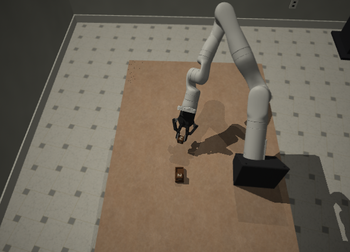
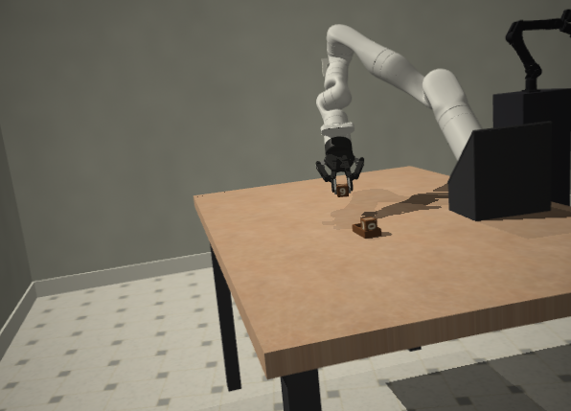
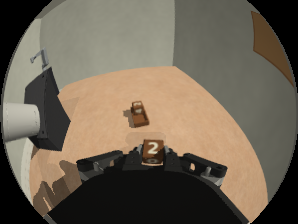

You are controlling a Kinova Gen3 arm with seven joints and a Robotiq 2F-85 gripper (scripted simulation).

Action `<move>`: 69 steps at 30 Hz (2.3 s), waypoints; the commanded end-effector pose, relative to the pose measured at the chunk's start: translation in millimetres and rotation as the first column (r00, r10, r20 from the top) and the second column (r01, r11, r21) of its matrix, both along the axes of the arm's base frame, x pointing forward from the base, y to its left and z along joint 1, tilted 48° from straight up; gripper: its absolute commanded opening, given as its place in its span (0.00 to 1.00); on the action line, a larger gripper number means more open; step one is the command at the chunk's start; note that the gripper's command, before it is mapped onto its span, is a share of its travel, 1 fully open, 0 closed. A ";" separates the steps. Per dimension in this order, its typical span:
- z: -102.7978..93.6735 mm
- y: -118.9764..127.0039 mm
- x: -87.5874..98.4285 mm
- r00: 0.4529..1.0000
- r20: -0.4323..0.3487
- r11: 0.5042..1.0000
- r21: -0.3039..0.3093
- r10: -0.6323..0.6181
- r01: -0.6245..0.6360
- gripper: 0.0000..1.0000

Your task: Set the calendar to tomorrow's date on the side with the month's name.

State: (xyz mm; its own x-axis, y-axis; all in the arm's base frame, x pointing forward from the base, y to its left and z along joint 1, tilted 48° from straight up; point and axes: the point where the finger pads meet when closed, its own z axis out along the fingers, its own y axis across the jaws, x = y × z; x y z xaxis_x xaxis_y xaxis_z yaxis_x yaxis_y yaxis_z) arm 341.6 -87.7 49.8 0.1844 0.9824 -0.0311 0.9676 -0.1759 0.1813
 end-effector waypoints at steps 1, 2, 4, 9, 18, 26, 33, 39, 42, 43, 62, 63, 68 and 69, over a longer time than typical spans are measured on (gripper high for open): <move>-2.4 -1.0 -0.5 1.000 -0.002 1.000 0.001 0.001 -0.001 0.26; -3.2 -2.0 -0.5 1.000 -0.002 1.000 0.001 0.001 -0.001 0.26; -5.1 -4.0 -0.5 1.000 -0.002 1.000 0.001 0.001 -0.001 0.26; -8.2 -7.4 -0.5 1.000 -0.002 1.000 0.001 0.001 -0.001 0.26; -19.0 -19.2 -0.7 1.000 -0.002 1.000 0.001 0.001 -0.001 0.26; -26.0 -27.0 -0.8 1.000 -0.002 1.000 0.001 0.001 -0.001 0.26; -32.8 -34.4 -0.9 1.000 -0.002 1.000 0.001 0.001 -0.001 0.26; -36.9 -38.9 -0.9 1.000 -0.002 1.000 0.001 0.001 -0.001 0.26; -37.4 -39.4 -0.9 1.000 -0.002 1.000 0.001 0.001 -0.001 0.26; -37.8 -39.9 -0.9 1.000 -0.002 1.000 0.001 0.001 -0.001 0.26; -39.9 -42.2 -1.0 1.000 -0.002 1.000 0.001 0.001 -0.001 0.26; -39.9 -42.2 -1.0 1.000 -0.002 1.000 0.001 0.001 -0.001 0.26; -39.9 -42.2 -1.0 1.000 -0.002 1.000 0.001 0.001 -0.001 0.26; -39.9 -42.2 -1.0 1.000 -0.002 1.000 0.001 0.001 -0.001 0.26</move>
